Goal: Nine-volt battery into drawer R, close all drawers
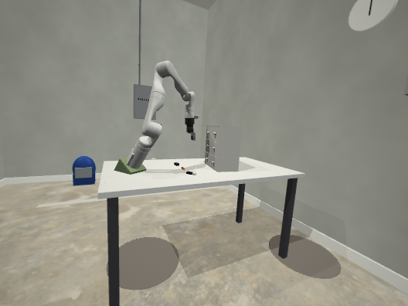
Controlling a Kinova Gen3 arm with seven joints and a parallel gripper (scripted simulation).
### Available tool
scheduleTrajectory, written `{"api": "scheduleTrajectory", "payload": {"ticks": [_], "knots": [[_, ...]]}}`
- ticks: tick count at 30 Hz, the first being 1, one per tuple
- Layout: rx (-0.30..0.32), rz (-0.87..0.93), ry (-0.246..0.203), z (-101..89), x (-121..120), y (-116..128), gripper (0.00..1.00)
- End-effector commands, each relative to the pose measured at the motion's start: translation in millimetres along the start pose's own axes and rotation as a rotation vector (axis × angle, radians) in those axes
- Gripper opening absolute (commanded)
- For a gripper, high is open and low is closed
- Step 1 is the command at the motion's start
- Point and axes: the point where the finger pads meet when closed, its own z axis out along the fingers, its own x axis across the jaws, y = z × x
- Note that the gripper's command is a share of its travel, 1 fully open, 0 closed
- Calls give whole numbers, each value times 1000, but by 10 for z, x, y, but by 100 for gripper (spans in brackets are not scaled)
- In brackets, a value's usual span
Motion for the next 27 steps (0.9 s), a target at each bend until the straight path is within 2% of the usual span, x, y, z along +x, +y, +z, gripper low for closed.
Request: {"api": "scheduleTrajectory", "payload": {"ticks": [1,7,16,18,27], "knots": [[9,-11,2,-1,-15,51,100],[122,-11,2,112,-17,-16,100],[351,-12,-2,336,-20,-149,100],[351,-12,-2,336,-20,-149,100],[594,-11,-1,591,-25,-291,100]]}}
